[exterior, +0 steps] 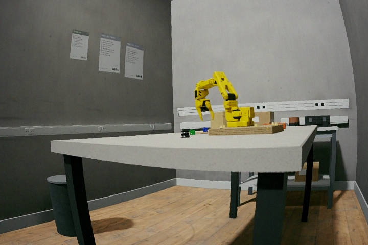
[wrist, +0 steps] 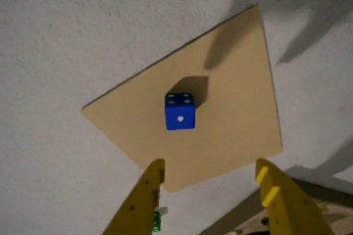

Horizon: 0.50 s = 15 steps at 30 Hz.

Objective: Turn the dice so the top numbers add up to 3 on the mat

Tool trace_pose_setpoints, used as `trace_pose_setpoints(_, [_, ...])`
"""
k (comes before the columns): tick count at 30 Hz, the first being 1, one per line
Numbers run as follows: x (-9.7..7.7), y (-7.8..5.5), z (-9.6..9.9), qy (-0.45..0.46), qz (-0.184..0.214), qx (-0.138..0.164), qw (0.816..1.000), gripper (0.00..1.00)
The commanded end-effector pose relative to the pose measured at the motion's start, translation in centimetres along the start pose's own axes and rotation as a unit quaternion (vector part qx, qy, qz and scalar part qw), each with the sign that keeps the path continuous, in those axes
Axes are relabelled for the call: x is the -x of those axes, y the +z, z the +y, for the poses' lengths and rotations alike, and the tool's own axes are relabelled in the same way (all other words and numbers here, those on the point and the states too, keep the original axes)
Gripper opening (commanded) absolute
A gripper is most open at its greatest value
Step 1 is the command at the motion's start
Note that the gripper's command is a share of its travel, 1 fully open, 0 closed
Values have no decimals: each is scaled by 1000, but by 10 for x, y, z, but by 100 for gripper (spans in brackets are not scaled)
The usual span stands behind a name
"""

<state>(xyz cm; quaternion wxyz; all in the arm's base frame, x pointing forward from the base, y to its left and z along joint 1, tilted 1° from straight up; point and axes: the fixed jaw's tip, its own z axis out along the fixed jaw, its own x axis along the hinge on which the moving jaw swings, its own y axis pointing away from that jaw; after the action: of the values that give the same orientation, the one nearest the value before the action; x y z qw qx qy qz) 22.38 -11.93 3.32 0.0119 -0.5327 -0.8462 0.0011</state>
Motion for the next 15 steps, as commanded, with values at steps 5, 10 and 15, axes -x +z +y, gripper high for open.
trace_pose_setpoints(5, [2, -6, 0, -2, -8, 6, 1000, 29])
trace_pose_setpoints(10, [2, -7, 0, -2, -10, 7, 1000, 29])
trace_pose_setpoints(15, [5, -20, 2, -2, -33, 23, 999, 29])
